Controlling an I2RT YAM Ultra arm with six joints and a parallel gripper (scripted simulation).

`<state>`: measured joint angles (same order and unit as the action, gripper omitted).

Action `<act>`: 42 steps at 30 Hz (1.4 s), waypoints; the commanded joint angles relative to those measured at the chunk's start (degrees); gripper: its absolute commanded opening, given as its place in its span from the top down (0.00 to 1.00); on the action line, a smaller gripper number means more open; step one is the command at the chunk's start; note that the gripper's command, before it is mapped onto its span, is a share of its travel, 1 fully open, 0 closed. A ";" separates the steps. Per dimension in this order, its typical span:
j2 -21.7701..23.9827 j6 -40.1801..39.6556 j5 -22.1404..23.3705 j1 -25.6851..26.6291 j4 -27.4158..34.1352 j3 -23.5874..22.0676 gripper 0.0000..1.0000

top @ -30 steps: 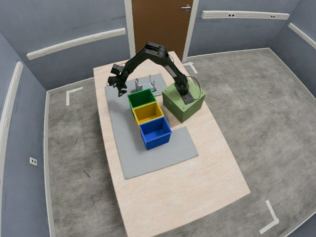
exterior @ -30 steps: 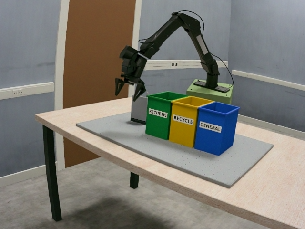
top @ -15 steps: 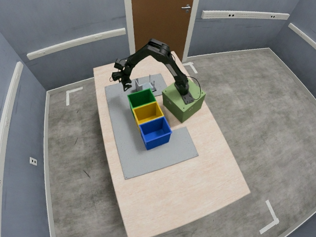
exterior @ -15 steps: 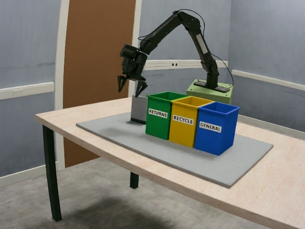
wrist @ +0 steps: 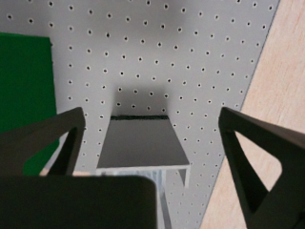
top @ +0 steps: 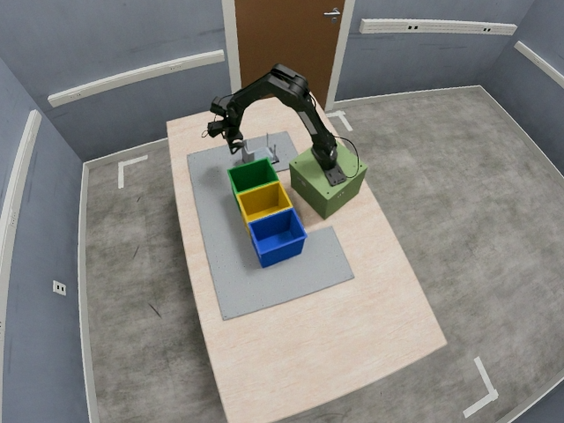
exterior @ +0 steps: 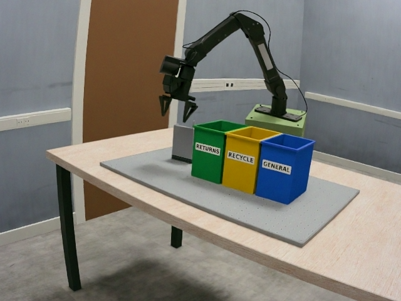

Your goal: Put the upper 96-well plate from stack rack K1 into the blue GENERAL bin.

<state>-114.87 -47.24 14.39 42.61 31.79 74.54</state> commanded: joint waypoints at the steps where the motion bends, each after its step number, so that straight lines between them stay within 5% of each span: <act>1: 3.52 -2.63 -0.70 2.35 3.07 0.60 0.00; 3: 3.99 -3.43 0.54 3.15 3.19 -1.51 0.00; 5: 3.68 -3.69 -2.55 3.46 7.58 2.80 0.00; 10: 5.42 -6.37 -1.24 6.09 8.13 -1.80 0.00; 14: 4.94 -6.73 -3.96 6.50 12.69 2.70 0.00; 19: 6.93 -9.31 -2.73 9.02 13.07 -2.15 0.00; 21: 6.28 -9.65 -5.33 9.43 17.41 2.28 0.00; 26: 8.37 -12.26 -4.73 11.96 18.01 -2.45 0.00; 28: 7.61 -12.66 -6.71 12.43 22.25 1.95 0.00; 34: 9.73 -15.10 -6.12 14.80 22.92 -2.70 0.00; 42: 10.16 -15.44 -5.88 14.50 23.10 -0.47 0.00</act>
<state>-107.15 -61.76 8.08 56.95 54.17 72.31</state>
